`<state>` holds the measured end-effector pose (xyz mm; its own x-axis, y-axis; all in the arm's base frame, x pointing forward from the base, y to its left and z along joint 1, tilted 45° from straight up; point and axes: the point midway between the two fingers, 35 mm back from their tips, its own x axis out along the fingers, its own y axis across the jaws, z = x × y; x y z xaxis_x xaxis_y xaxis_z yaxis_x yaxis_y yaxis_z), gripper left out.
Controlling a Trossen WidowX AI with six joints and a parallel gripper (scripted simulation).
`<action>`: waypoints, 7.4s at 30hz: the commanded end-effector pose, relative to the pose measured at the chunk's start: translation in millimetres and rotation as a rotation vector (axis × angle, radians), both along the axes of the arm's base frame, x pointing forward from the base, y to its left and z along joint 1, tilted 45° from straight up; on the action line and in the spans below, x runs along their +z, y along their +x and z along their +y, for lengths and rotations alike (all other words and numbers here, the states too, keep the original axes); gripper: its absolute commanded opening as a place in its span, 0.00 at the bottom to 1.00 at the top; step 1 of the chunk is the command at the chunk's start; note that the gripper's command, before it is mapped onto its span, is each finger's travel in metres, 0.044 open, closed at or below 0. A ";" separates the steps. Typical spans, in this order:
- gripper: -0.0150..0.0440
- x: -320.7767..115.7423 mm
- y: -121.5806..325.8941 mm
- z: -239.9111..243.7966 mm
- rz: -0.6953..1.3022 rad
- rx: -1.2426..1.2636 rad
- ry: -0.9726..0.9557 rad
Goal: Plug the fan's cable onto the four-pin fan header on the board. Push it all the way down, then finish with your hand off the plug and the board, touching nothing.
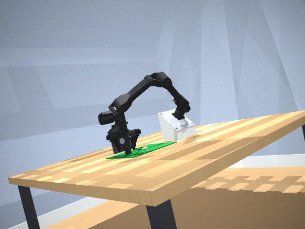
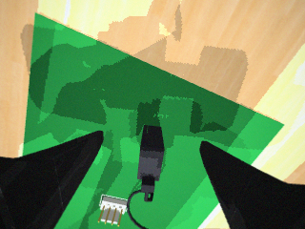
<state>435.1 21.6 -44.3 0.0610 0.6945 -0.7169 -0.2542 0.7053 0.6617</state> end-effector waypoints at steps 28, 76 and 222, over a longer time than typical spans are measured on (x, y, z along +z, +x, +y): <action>0.25 13.8 -1.2 -13.8 0.005 -0.001 0.001; 0.25 30.6 -113.4 -19.9 -0.917 0.953 -0.073; 0.69 112.5 -111.6 45.6 -0.949 0.987 -0.078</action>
<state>320.6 30.1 29.0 0.0479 0.6900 -0.7222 -0.9983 0.0081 -0.0586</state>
